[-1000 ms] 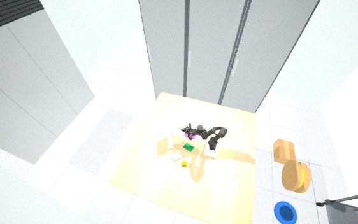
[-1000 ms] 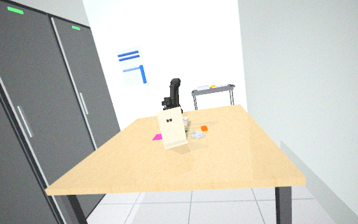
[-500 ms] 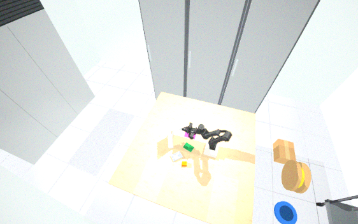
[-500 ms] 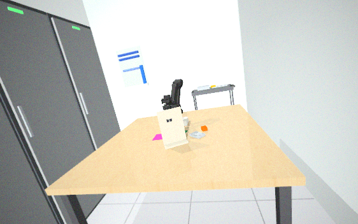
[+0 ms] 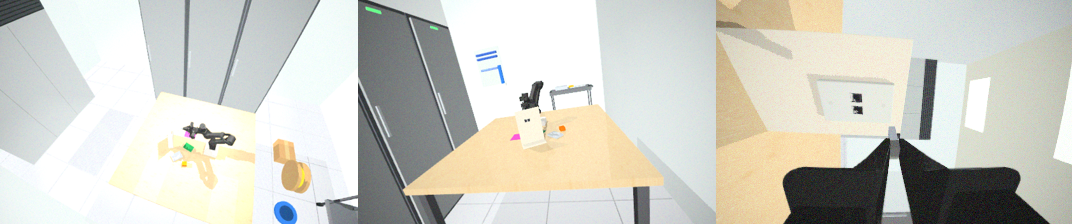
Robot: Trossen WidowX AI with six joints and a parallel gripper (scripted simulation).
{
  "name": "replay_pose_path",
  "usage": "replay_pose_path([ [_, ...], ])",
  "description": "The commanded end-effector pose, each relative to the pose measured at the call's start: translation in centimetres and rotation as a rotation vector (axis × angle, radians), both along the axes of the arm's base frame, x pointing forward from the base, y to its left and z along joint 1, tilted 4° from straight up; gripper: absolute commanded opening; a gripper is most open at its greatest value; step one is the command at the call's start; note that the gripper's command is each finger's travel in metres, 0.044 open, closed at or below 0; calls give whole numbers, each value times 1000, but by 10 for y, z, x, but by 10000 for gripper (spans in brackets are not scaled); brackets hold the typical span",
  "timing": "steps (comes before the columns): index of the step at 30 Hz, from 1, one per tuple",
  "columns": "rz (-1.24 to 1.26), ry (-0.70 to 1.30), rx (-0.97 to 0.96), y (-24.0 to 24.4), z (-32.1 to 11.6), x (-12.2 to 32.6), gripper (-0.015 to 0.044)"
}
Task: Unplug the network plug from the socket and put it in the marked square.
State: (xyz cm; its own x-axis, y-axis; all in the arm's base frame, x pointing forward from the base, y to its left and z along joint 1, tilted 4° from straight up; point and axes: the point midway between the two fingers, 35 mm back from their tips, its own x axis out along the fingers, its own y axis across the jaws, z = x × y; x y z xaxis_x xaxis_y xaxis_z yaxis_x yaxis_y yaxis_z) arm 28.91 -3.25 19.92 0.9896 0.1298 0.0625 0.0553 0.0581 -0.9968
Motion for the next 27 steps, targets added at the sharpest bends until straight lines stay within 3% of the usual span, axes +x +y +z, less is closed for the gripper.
replay_pose_path([
  [1, 4, 4, 4, 0, 2, -2, 0],
  [27, -285, 559, 122, -63, -85, 2, 0],
])
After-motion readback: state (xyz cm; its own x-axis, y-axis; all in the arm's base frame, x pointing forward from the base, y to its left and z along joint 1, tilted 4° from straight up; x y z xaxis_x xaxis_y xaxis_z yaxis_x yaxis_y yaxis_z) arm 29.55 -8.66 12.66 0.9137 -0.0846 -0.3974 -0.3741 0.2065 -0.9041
